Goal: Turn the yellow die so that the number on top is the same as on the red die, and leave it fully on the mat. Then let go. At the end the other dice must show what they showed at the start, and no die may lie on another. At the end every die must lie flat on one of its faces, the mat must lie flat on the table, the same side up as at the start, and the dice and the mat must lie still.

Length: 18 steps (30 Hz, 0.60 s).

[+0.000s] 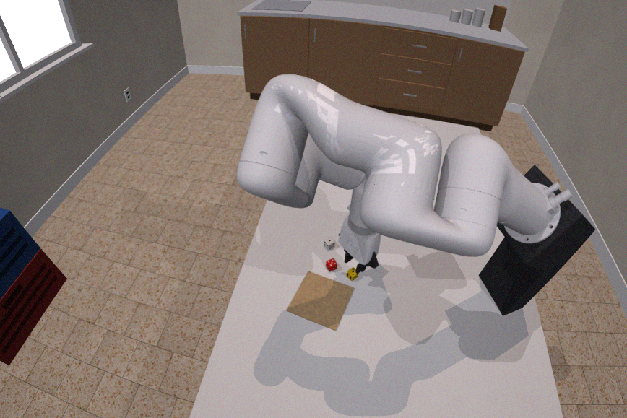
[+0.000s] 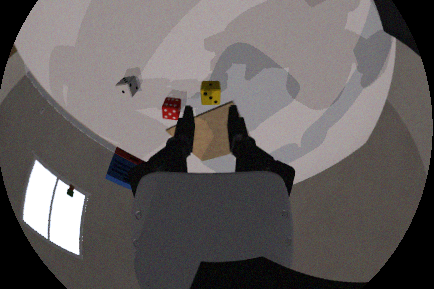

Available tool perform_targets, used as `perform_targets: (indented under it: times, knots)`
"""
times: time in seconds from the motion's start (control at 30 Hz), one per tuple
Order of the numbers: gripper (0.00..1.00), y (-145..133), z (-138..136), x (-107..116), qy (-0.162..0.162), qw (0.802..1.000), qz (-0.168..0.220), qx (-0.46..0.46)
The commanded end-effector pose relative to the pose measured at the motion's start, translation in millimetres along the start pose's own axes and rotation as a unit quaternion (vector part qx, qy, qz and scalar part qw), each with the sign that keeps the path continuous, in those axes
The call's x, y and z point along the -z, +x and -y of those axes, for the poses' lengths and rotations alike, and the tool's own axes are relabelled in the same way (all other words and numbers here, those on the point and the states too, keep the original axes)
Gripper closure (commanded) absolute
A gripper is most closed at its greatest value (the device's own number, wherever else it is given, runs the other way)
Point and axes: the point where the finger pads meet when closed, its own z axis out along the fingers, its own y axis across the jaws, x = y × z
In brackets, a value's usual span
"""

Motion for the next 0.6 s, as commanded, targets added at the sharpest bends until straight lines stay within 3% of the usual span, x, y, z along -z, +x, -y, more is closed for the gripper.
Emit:
perform_targets:
  times: [0.0,0.57]
  knots:
    - [0.58,0,0,-8,0.001,1.000,0.000,0.000]
    - [0.58,0,0,-25,0.001,1.000,0.000,0.000]
